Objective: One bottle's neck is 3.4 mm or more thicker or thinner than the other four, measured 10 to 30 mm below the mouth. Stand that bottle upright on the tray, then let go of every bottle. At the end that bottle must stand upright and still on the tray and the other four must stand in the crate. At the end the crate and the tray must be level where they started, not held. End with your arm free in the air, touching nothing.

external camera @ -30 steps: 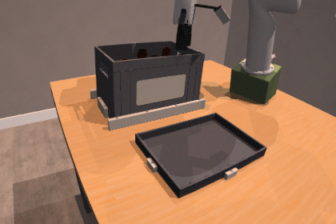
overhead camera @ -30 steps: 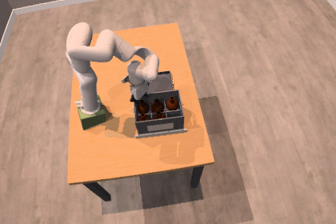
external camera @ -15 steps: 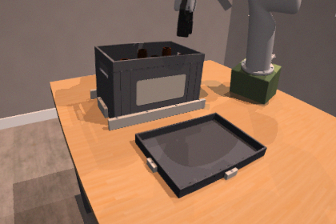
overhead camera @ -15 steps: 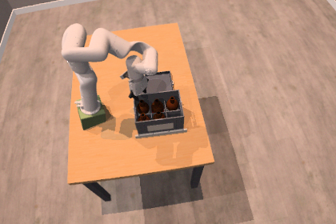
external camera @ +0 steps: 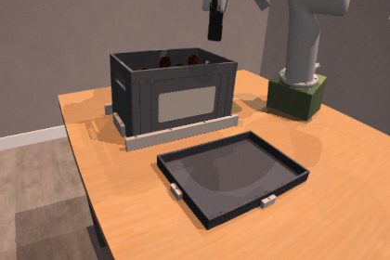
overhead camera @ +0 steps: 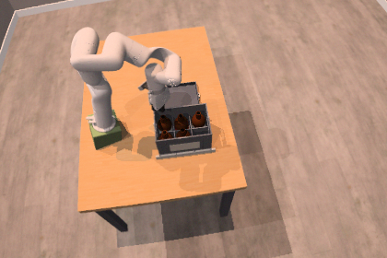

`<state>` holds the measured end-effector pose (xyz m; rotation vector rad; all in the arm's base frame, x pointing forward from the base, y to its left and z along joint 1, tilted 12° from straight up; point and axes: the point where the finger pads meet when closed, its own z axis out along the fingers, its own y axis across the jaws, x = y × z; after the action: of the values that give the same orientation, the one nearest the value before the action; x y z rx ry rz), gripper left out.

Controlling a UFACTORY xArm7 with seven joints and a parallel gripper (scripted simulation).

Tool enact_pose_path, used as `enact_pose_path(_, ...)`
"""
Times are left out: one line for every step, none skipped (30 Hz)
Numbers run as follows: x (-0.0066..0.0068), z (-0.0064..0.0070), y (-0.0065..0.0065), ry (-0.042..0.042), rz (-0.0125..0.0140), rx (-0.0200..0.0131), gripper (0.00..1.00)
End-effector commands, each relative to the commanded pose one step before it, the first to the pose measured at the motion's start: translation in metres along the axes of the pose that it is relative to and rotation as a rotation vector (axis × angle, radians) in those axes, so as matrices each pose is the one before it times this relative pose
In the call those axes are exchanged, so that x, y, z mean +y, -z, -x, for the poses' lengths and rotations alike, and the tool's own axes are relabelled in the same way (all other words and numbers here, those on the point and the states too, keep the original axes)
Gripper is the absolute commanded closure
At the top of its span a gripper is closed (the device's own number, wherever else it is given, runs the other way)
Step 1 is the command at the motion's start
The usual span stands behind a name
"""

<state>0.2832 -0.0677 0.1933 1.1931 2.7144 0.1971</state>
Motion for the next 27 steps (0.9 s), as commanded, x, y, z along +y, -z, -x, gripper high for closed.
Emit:
enact_pose_path(0.00050, 0.00069, 0.00077, -0.00009, 0.00164, -0.00175, 1.00)
enact_pose_path(0.00000, 0.00000, 0.00000, 0.00000, 0.00000, 0.00000, 1.00)
enact_pose_path(0.00000, 0.00000, 0.00000, 0.00000, 0.00000, 0.00000, 1.00)
enact_pose_path(0.00000, 0.00000, 0.00000, 0.00000, 0.00000, 0.00000, 1.00)
enact_pose_path(0.00000, 0.00000, 0.00000, 0.00000, 0.00000, 0.00000, 1.00)
enact_pose_path(0.00000, 0.00000, 0.00000, 0.00000, 0.00000, 0.00000, 1.00)
enact_pose_path(0.00000, 0.00000, 0.00000, 0.00000, 0.00000, 0.00000, 1.00)
enact_pose_path(0.00000, 0.00000, 0.00000, 0.00000, 0.00000, 0.00000, 1.00)
enact_pose_path(0.00000, 0.00000, 0.00000, 0.00000, 0.00000, 0.00000, 1.00)
enact_pose_path(0.00000, 0.00000, 0.00000, 0.00000, 0.00000, 0.00000, 1.00)
enact_pose_path(0.00000, 0.00000, 0.00000, 0.00000, 0.00000, 0.00000, 1.00)
enact_pose_path(0.00000, 0.00000, 0.00000, 0.00000, 0.00000, 0.00000, 1.00)
enact_pose_path(0.00000, 0.00000, 0.00000, 0.00000, 0.00000, 0.00000, 1.00)
enact_pose_path(0.00000, 0.00000, 0.00000, 0.00000, 0.00000, 0.00000, 1.00)
enact_pose_path(0.00000, 0.00000, 0.00000, 0.00000, 0.00000, 0.00000, 1.00)
enact_pose_path(0.00000, 0.00000, 0.00000, 0.00000, 0.00000, 0.00000, 1.00)
enact_pose_path(0.00000, 0.00000, 0.00000, 0.00000, 0.00000, 0.00000, 1.00)
enact_pose_path(0.00000, 0.00000, 0.00000, 0.00000, 0.00000, 0.00000, 1.00)
enact_pose_path(0.00000, 0.00000, 0.00000, 0.00000, 0.00000, 0.00000, 1.00)
enact_pose_path(0.00000, 0.00000, 0.00000, 0.00000, 0.00000, 0.00000, 1.00)
enact_pose_path(0.00000, 0.00000, 0.00000, 0.00000, 0.00000, 0.00000, 1.00)
enact_pose_path(0.00000, 0.00000, 0.00000, 0.00000, 0.00000, 0.00000, 1.00)
enact_pose_path(0.00000, 0.00000, 0.00000, 0.00000, 0.00000, 0.00000, 1.00)
enact_pose_path(0.00000, 0.00000, 0.00000, 0.00000, 0.00000, 0.00000, 1.00)
enact_pose_path(0.00028, 0.00025, 0.00006, 0.00004, 0.00028, 0.00020, 1.00)
enact_pose_path(0.00174, 0.00157, 0.00036, 0.00023, 0.00170, 0.00124, 1.00)
enact_pose_path(0.00412, 0.00374, 0.00081, 0.00049, 0.00386, 0.00288, 1.00)
